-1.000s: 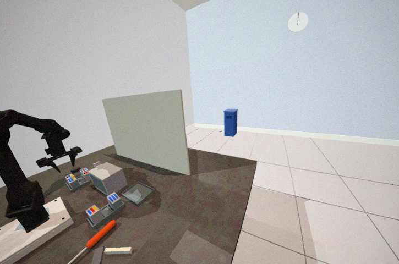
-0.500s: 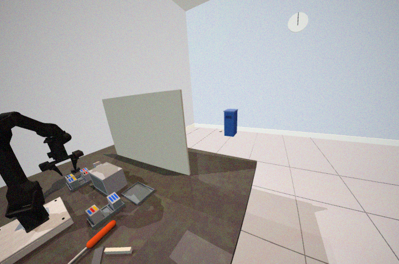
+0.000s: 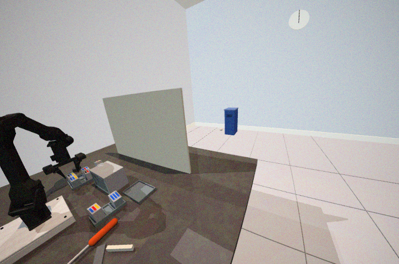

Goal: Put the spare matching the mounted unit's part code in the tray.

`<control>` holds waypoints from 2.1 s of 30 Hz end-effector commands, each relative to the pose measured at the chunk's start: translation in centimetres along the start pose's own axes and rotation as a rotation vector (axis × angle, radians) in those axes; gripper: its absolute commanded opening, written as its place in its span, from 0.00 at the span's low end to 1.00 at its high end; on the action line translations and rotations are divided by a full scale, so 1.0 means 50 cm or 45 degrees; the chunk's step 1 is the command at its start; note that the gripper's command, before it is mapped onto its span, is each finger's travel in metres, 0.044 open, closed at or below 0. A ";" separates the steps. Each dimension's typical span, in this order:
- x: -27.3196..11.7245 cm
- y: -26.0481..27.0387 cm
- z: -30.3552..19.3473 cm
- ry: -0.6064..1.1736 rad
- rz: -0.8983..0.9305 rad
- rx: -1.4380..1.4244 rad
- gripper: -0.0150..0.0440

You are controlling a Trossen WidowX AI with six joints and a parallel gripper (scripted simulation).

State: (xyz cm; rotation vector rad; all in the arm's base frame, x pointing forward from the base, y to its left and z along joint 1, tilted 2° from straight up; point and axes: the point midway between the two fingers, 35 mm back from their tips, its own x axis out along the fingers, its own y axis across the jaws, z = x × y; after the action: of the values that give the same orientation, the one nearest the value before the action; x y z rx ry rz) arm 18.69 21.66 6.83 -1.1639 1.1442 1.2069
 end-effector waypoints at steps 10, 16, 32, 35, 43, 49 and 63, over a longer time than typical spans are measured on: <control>0.050 0.007 -0.008 0.018 0.011 -0.001 0.76; 0.058 0.008 -0.009 0.018 0.011 -0.001 0.76; 0.055 0.009 -0.009 0.013 0.011 -0.004 0.63; 0.055 0.009 -0.009 0.013 0.011 -0.004 0.53; 0.055 0.009 -0.009 0.013 0.011 -0.004 0.37; 0.055 0.009 -0.009 0.013 0.011 -0.004 0.25; -0.047 0.004 -0.003 0.016 0.011 -0.002 0.25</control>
State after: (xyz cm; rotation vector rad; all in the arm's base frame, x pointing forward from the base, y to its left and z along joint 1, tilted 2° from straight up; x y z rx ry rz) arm 18.34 21.39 7.20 -1.1703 1.1729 1.2139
